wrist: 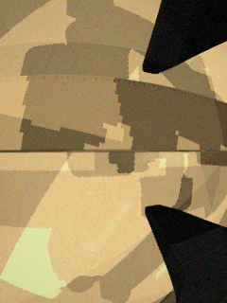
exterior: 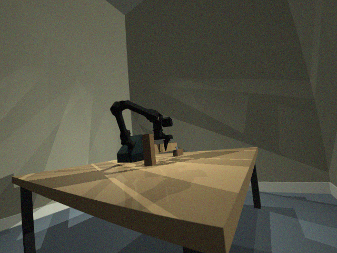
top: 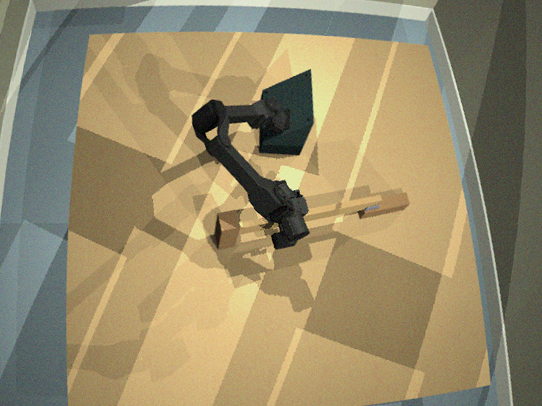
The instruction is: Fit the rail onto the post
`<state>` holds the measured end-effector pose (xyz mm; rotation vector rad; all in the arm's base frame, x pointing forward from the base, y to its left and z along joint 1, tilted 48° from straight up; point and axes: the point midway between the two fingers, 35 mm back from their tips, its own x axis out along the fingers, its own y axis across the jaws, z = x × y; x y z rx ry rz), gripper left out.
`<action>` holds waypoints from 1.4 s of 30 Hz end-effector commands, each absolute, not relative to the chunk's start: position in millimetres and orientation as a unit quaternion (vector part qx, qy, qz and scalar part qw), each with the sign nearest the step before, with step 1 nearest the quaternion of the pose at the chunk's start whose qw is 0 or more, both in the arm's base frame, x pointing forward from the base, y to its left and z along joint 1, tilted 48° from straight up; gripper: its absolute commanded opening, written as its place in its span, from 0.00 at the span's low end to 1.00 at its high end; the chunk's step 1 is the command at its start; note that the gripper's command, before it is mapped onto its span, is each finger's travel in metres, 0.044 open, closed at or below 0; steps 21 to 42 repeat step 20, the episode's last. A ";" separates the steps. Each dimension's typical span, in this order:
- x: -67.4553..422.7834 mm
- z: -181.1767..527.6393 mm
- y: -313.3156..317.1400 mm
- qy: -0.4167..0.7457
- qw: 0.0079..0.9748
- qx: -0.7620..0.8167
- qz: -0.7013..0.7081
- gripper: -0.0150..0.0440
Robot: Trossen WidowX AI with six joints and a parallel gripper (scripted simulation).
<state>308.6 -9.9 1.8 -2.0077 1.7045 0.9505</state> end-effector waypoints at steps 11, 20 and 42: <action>298.5 0.1 31.9 0.598 0.170 -0.708 0.334 1.00; 298.5 0.1 31.9 0.598 0.170 -0.708 0.334 1.00; 298.5 0.1 31.9 0.598 0.170 -0.708 0.334 1.00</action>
